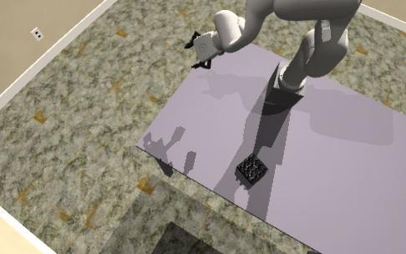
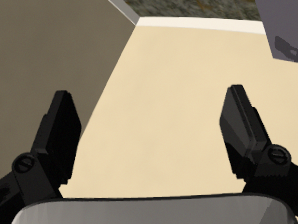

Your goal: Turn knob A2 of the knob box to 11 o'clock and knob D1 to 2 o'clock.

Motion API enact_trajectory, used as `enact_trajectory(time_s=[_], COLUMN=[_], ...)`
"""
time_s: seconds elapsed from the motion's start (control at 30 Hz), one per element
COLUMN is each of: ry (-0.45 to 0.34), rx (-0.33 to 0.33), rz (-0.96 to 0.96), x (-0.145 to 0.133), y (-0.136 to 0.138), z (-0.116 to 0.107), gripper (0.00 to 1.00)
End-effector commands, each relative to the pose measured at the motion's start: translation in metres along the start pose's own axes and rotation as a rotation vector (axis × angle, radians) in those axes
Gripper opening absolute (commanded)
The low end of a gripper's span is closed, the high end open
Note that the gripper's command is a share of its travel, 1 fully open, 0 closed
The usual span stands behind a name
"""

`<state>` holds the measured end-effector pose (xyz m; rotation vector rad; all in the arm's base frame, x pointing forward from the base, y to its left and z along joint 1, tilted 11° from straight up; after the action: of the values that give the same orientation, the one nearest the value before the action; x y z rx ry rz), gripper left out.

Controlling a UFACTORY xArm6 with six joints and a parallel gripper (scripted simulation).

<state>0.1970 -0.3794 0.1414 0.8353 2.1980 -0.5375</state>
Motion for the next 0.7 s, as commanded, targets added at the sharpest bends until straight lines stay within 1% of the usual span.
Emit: enact_trajectory(time_s=[0.0, 0.67], ry=[-0.003, -0.004], rx=[0.001, -0.003], rz=[0.000, -0.011], x=[-0.0014, -0.0029], y=[-0.0005, 0.0006], z=[-0.0001, 0.0002], gripper=[1.00, 1.00])
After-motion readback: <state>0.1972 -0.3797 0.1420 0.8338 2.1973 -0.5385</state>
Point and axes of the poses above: the point where the finger pads meet when closed, its own z axis out along the fingers, its own y axis across the jaws, x = y × z, the point moved 7 cm from there along -z, back along the fingers, and after that the axes turned 15 degrees about z, right-handed, at the moved point
